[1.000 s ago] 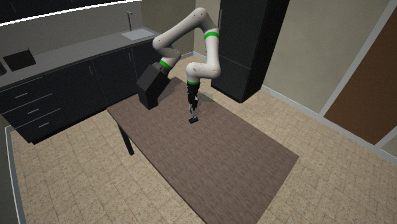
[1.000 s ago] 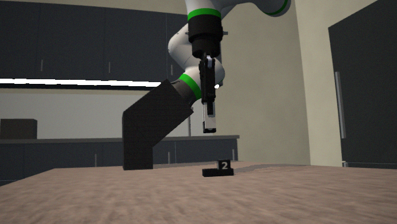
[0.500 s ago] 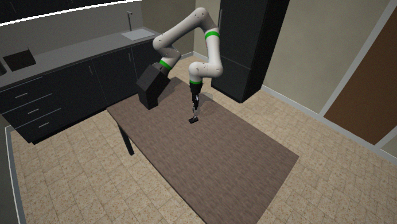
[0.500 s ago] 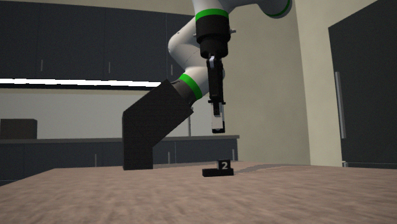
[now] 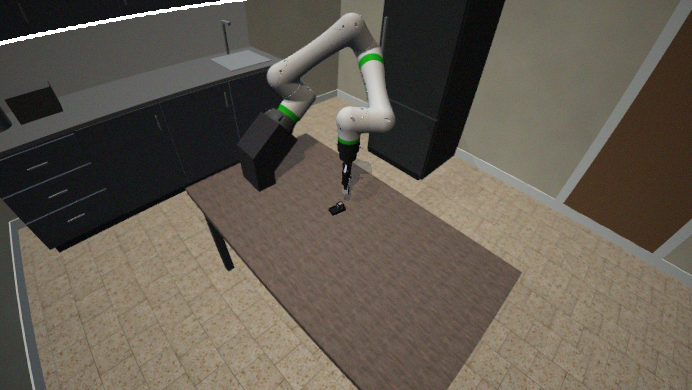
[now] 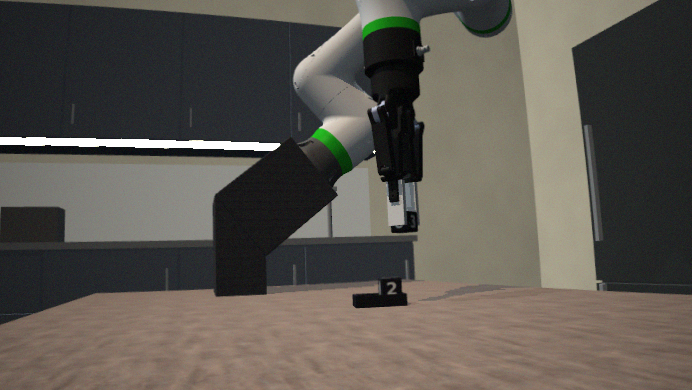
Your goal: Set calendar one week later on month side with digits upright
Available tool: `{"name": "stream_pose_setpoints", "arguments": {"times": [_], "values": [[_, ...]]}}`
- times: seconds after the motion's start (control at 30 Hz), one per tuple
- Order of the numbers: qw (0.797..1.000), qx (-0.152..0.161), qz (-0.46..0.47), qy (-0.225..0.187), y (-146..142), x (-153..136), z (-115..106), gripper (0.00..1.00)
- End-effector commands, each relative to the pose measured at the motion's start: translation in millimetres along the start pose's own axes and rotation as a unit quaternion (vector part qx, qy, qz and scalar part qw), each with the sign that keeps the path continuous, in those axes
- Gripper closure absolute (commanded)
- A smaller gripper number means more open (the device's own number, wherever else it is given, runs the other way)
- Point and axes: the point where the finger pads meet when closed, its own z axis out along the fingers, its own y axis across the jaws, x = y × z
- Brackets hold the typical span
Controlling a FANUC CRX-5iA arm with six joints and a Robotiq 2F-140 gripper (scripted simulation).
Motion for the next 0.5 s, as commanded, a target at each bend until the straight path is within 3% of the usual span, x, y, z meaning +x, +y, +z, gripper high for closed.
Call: {"name": "stream_pose_setpoints", "arguments": {"times": [0.0,0.2,0.47], "values": [[0.996,0.003,0.087,0.006,8.5,-9.4,0.9,0.84],[0.989,0.003,0.150,0.006,15.7,-16.5,1.8,0.84],[0.956,0.003,0.294,0.005,32.9,-32.4,4.1,0.84]]}}
